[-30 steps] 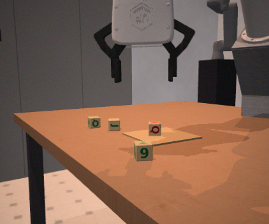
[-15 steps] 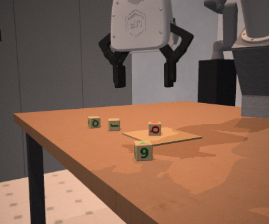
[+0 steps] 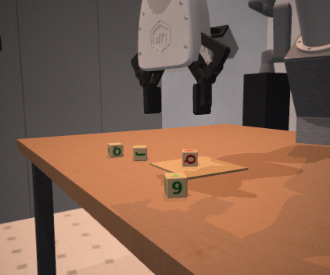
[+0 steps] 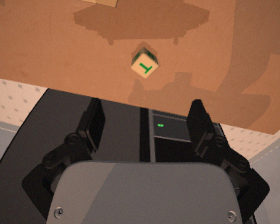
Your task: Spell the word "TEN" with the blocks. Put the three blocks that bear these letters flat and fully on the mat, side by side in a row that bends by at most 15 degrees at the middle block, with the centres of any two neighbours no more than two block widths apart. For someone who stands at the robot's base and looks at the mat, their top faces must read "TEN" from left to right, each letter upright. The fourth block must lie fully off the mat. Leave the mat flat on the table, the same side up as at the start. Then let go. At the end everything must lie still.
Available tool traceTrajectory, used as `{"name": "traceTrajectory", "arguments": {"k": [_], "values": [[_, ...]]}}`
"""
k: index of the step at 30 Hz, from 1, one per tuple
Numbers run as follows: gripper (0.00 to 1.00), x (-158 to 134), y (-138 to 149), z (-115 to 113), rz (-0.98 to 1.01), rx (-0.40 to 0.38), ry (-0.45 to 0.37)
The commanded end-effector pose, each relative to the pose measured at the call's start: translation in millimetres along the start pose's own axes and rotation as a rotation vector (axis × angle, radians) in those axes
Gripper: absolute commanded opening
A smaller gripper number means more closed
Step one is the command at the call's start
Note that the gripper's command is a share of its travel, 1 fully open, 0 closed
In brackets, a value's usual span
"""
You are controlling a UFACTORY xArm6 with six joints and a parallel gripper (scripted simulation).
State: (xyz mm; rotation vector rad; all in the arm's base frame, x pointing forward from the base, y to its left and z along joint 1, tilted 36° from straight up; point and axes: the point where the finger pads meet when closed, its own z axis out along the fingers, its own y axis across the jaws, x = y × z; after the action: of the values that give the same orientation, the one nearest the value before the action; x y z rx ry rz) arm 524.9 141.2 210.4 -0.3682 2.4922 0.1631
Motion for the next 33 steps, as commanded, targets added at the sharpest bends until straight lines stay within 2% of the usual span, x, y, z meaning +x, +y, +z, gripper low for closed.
{"name": "traceTrajectory", "arguments": {"k": [1,23,33], "values": [[1.00,-1.5,-0.3,3.0,0.137,0.022,0.001],[1.00,-0.7,-2.1,16.9,0.593,0.022,-0.004],[1.00,-0.4,-2.6,20.4,0.705,0.022,-0.005]]}}
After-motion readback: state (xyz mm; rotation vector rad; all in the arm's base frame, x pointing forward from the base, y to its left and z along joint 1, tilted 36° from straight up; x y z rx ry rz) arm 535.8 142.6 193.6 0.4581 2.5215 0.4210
